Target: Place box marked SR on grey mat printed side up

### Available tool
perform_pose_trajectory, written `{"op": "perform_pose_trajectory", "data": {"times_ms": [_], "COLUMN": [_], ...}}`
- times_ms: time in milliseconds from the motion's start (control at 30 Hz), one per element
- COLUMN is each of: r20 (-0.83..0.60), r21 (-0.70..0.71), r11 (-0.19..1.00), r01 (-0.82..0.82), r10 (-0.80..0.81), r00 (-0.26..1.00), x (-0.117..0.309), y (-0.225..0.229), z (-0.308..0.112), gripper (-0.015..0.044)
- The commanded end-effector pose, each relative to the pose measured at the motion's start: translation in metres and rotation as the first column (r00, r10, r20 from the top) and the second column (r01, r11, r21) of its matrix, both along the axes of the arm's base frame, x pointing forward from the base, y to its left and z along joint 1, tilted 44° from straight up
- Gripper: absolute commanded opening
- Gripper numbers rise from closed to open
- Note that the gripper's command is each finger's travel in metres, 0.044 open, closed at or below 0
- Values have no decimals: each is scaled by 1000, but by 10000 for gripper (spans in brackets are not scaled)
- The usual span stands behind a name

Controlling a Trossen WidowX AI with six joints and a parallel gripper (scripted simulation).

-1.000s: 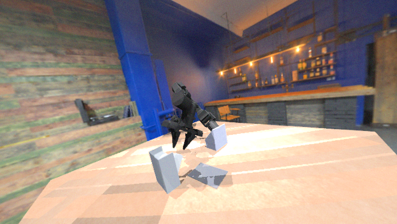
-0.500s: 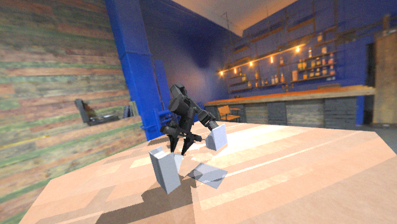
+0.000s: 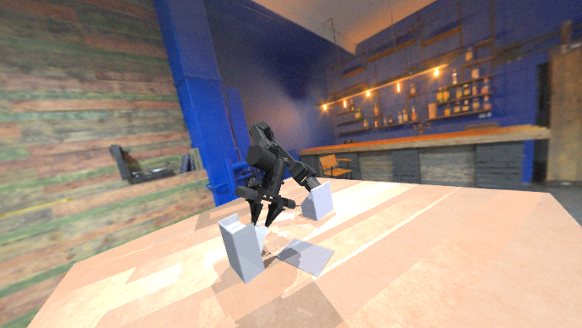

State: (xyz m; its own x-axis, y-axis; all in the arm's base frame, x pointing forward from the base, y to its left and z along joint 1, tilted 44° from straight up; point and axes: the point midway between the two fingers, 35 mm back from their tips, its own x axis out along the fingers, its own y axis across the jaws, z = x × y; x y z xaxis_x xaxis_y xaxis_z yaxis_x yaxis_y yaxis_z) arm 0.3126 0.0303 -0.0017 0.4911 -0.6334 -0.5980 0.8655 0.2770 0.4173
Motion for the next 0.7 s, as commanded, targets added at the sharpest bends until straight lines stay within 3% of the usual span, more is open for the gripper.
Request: {"op": "perform_pose_trajectory", "data": {"times_ms": [0,667], "r20": [1,-4], "r21": [1,4], "r11": [1000,1000], "r01": [1,0], "r10": [-1,0], "r00": [1000,1000], "x": [0,-8], "y": [0,12], "z": [0,9], "gripper": [157,153]}}
